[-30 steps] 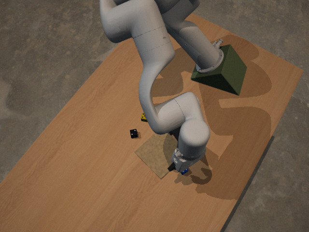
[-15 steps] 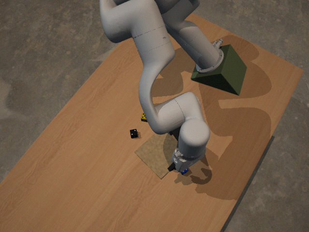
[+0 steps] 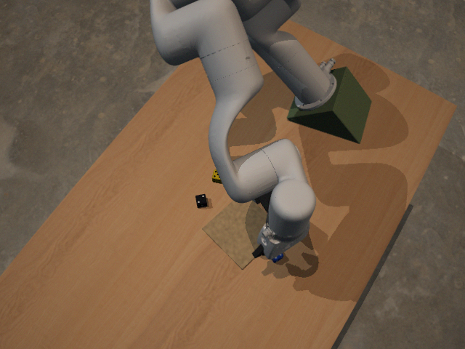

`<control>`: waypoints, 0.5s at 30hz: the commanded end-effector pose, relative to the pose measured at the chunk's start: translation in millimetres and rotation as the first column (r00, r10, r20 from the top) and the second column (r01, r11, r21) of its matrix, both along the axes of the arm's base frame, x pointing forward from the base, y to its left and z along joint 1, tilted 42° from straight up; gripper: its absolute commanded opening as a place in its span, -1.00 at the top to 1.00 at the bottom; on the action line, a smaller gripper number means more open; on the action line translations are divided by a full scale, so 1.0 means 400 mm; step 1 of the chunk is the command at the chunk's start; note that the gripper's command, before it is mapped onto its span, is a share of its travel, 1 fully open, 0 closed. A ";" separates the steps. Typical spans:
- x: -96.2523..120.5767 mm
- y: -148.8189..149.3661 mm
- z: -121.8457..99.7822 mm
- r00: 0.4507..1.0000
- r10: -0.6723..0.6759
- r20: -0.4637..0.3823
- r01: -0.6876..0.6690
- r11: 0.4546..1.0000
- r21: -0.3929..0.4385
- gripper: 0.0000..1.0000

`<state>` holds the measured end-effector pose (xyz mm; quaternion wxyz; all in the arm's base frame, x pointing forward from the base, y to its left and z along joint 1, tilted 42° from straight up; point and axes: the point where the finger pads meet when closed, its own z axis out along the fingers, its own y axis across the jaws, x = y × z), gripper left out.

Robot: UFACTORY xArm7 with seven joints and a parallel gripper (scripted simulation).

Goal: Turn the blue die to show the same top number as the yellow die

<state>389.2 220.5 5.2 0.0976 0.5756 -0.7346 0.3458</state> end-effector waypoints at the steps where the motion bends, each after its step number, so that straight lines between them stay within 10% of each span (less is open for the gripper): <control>1: 0.002 0.000 -0.005 1.000 -0.001 0.004 0.001 1.000 0.004 0.17; 15: 0.012 -0.025 -0.036 1.000 -0.001 0.004 0.001 1.000 0.004 0.17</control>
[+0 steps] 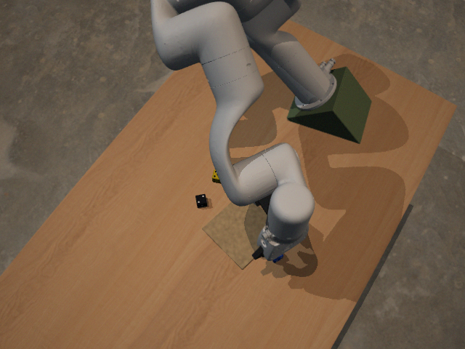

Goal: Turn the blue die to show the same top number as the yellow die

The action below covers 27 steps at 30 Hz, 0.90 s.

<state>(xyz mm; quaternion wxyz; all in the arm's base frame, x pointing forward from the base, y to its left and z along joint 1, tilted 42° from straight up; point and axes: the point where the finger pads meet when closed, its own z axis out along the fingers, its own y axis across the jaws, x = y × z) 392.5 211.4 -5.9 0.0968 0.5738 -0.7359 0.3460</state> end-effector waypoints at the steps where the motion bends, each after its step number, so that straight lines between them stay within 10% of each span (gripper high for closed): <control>1: 0.005 -0.005 -0.012 1.000 0.003 0.001 -0.003 1.000 0.003 0.17; 27: 0.020 -0.048 -0.064 1.000 0.003 0.001 -0.003 1.000 0.003 0.17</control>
